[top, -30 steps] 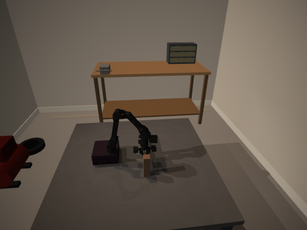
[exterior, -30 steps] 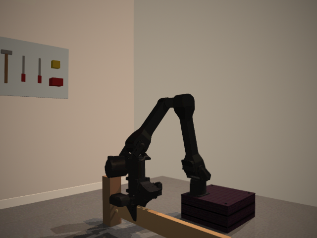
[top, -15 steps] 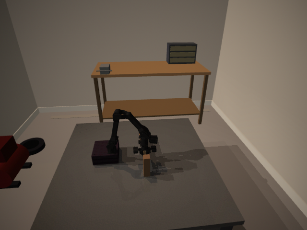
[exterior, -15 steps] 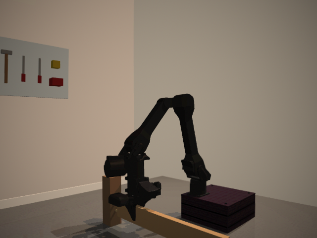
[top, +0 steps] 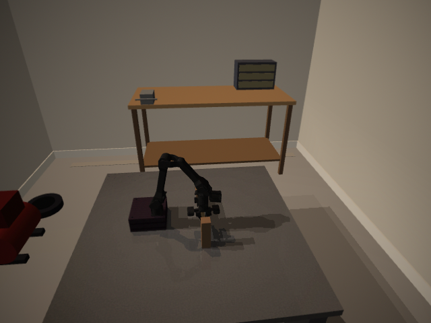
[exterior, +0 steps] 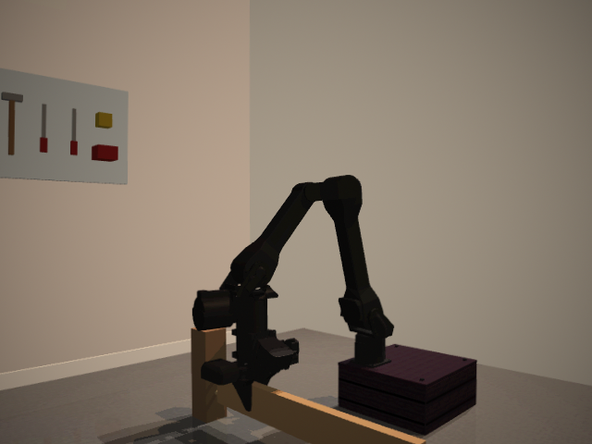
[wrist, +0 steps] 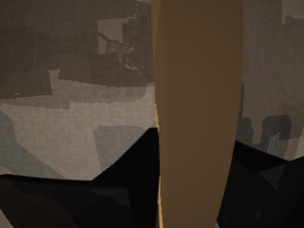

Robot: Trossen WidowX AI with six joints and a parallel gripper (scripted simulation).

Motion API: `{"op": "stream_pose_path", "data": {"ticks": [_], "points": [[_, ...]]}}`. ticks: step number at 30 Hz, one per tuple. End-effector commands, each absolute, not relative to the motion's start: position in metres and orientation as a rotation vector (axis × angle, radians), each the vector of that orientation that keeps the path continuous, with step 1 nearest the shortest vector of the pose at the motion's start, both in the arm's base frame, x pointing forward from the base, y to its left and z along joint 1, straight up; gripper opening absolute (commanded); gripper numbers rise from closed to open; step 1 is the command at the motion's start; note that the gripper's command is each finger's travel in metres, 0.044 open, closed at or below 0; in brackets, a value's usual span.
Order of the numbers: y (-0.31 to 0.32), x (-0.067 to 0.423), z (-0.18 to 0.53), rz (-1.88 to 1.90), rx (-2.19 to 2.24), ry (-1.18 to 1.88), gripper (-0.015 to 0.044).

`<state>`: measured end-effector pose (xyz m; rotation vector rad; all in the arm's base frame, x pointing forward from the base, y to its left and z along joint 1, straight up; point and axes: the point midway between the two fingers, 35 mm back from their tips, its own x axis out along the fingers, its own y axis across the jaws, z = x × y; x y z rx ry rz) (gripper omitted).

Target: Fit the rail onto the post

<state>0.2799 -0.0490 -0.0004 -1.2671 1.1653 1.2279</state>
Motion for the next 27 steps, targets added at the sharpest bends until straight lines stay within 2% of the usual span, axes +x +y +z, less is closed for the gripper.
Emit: {"op": "stream_pose_path", "data": {"ticks": [1,27], "points": [[-0.0504,0.281,0.0007,1.228,-1.27,1.162,0.0],[-0.0587,0.2816,0.0009,1.228,-1.271,1.162,0.0]]}}
